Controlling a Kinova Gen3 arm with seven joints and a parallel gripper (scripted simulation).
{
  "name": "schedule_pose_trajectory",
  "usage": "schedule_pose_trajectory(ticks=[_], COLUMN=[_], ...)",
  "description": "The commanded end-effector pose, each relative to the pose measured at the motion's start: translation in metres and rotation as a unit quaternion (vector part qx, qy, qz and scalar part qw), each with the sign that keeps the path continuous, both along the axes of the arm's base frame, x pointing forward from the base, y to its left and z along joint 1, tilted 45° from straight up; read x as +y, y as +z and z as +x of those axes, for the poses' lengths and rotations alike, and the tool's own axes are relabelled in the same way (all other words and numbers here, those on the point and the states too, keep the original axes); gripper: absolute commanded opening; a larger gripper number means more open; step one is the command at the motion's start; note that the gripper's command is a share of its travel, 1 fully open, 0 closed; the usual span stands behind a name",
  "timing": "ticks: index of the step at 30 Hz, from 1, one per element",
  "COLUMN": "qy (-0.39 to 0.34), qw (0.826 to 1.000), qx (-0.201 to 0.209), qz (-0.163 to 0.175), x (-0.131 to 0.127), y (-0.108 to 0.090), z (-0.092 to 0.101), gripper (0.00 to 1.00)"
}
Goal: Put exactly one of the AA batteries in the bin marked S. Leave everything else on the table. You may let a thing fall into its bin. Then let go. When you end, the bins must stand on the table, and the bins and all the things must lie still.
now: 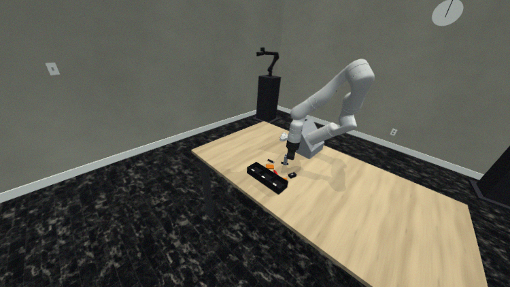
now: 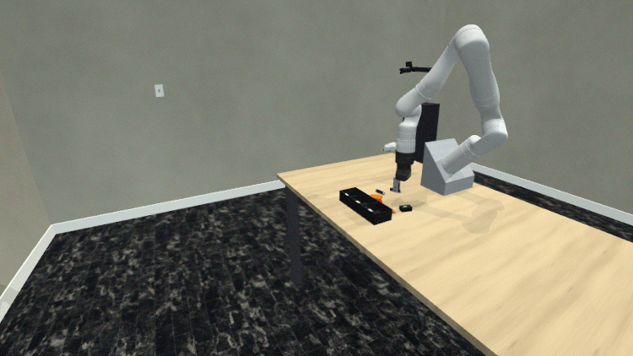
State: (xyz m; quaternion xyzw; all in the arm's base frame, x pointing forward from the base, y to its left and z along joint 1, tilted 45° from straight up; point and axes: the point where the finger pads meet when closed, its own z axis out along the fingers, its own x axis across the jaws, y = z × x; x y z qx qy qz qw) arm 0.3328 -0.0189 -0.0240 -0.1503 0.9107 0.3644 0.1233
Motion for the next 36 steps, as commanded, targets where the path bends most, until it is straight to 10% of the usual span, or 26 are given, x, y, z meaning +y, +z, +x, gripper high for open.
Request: schedule_pose_trajectory(ticks=[1,36], qy=[0.000,0.001], qw=[1.000,1.000], qx=[-0.001,-0.001], qz=[-0.002,-0.004], x=[-0.0021,-0.0087], y=[0.0005,0.0066], z=[0.0005,-0.0012], gripper=[0.31,0.31])
